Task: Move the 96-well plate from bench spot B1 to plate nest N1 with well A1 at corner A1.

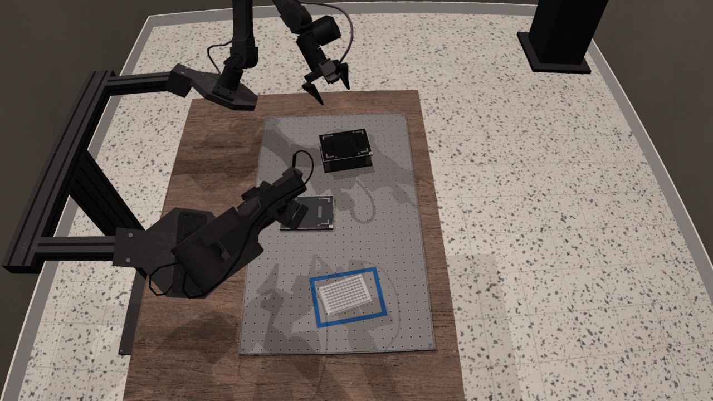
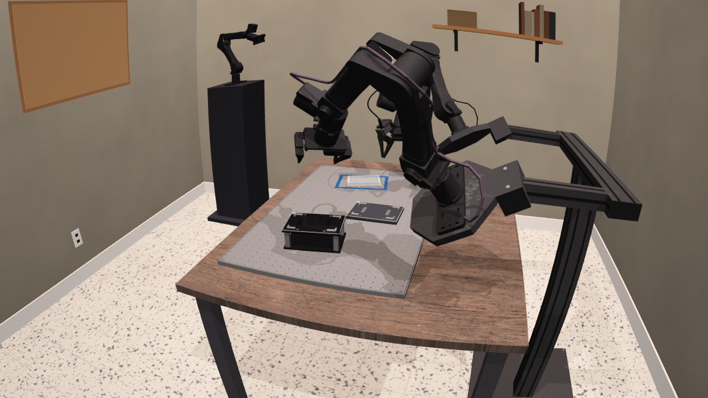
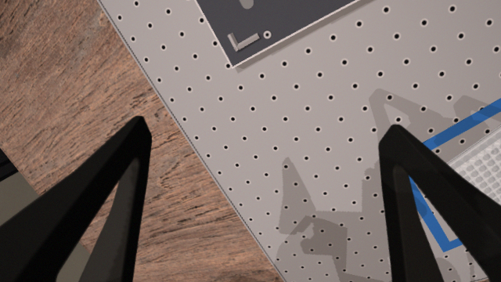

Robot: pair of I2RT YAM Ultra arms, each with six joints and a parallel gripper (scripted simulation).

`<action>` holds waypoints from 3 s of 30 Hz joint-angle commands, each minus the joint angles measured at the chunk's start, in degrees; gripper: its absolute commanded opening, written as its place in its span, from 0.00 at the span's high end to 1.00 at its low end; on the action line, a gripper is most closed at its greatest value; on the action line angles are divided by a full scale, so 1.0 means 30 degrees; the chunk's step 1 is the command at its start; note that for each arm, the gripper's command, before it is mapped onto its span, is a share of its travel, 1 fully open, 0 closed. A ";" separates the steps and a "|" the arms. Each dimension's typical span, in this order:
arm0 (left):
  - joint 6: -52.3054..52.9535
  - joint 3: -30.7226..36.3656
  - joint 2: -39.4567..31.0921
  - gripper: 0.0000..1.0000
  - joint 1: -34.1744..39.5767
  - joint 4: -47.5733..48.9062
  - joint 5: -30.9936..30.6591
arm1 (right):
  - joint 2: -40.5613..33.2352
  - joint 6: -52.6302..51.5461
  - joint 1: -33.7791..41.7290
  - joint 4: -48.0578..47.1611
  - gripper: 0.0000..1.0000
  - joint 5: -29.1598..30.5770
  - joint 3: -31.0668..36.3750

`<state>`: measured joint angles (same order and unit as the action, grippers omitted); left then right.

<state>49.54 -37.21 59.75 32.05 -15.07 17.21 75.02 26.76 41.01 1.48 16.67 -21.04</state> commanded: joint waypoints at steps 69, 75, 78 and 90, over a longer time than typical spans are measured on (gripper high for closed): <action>-0.8725 -0.6776 2.0258 0.00 1.5281 2.0989 0.3828 | 0.2704 0.9915 -2.1685 -1.0343 0.00 -1.8645 -0.2199; -0.8725 -0.6776 2.0258 0.00 1.5281 2.0989 0.3828 | 0.2704 0.9915 -2.1685 -1.0343 0.00 -1.8645 -0.2199; -0.8725 -0.6776 2.0258 0.00 1.5281 2.0989 0.3828 | 0.2704 0.9915 -2.1685 -1.0343 0.00 -1.8645 -0.2199; -0.8725 -0.6776 2.0258 0.00 1.5281 2.0989 0.3828 | 0.2697 0.9713 -2.1687 -1.0458 0.00 -1.8623 -0.2204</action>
<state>23.49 -56.01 121.71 77.21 47.42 28.77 82.72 56.49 -23.99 -28.95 -37.63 -26.46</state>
